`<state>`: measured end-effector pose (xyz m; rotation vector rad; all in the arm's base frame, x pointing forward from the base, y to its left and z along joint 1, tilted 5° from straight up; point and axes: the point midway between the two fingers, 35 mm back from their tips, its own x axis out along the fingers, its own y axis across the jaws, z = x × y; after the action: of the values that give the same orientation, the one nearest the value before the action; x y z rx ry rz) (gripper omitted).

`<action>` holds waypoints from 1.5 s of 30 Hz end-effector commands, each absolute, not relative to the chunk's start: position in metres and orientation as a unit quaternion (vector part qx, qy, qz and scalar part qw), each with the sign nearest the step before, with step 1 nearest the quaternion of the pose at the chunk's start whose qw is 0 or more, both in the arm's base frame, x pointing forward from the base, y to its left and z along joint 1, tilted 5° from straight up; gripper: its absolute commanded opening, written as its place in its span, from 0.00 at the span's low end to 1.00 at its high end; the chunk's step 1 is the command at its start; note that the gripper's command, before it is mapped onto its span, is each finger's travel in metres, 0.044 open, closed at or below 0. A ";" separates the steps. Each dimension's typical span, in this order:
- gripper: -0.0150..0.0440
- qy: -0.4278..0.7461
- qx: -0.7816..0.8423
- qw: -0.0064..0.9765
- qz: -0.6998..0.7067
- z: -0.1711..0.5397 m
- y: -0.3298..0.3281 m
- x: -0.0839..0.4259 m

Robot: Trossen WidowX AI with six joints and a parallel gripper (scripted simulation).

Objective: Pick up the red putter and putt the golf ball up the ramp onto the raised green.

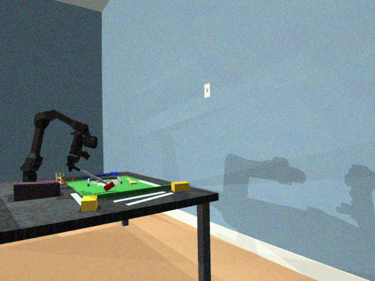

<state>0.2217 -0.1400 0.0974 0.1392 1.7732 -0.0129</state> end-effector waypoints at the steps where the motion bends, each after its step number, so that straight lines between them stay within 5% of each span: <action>1: 0.25 0.772 0.057 0.633 -0.012 0.096 -0.160 0.221; 14: 0.25 0.773 0.061 0.631 -0.010 0.095 -0.155 0.221; 25: 0.25 0.771 0.061 0.634 -0.007 0.104 -0.025 0.236; 45: 0.25 0.771 0.061 0.634 -0.008 0.161 -0.026 0.232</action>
<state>0.2331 -0.0263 0.1415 0.1358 1.7794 -0.0195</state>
